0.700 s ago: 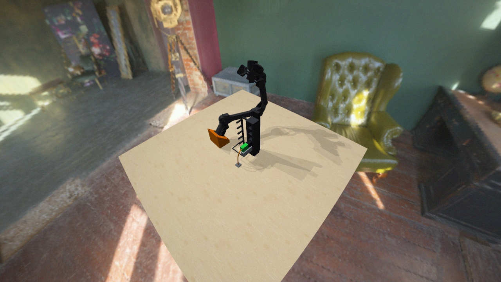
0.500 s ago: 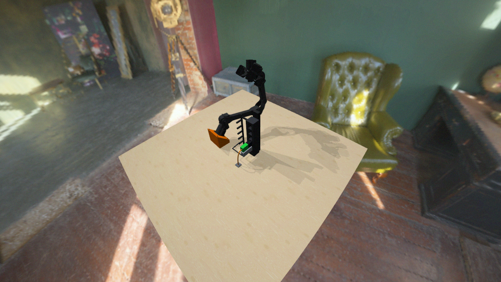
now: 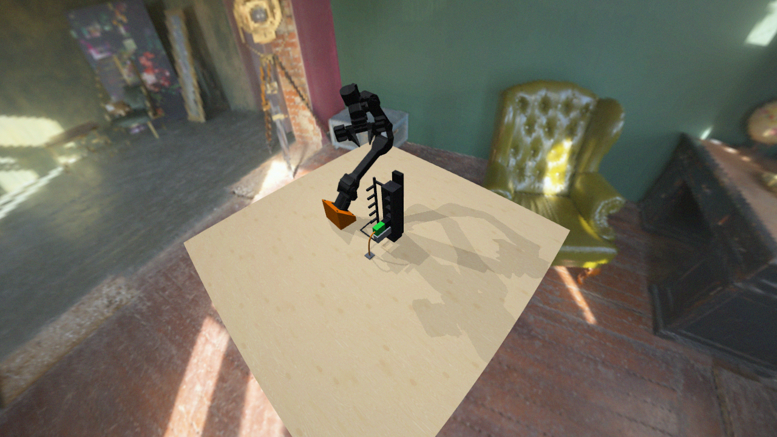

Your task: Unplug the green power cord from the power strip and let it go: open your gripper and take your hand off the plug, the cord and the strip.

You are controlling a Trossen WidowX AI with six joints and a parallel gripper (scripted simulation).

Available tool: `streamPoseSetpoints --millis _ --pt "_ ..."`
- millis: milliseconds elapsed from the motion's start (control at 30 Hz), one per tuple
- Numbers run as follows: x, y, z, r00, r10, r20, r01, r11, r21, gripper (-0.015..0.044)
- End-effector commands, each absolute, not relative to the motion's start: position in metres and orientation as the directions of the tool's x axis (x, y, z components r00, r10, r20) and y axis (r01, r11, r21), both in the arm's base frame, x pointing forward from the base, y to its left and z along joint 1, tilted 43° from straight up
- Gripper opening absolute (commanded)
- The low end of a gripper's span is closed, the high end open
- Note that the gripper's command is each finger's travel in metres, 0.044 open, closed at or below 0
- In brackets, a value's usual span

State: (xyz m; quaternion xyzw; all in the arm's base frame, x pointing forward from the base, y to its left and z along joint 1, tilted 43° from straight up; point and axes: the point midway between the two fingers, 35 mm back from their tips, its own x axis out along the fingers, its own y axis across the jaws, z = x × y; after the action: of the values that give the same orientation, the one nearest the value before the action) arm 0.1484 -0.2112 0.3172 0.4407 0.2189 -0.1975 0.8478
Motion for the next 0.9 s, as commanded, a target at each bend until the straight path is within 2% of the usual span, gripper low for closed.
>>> streamPoseSetpoints --millis 0,100,233,400,533,867 --pt "0.185 -0.217 0.262 0.764 0.082 -0.640 0.584 0.332 0.740 0.0160" --pt "0.213 -0.209 0.219 0.677 0.245 -0.694 0.668 0.193 0.719 0.0160" --pt "0.245 -0.185 0.164 0.514 0.433 -0.741 0.800 0.070 0.596 0.0160" --pt "0.268 -0.139 0.097 0.245 0.606 -0.757 0.945 0.024 0.325 0.0160" --pt "0.272 -0.101 0.054 0.032 0.673 -0.739 0.994 0.055 0.093 0.0160" --pt "0.272 -0.097 0.051 0.014 0.676 -0.737 0.996 0.059 0.073 0.0160"
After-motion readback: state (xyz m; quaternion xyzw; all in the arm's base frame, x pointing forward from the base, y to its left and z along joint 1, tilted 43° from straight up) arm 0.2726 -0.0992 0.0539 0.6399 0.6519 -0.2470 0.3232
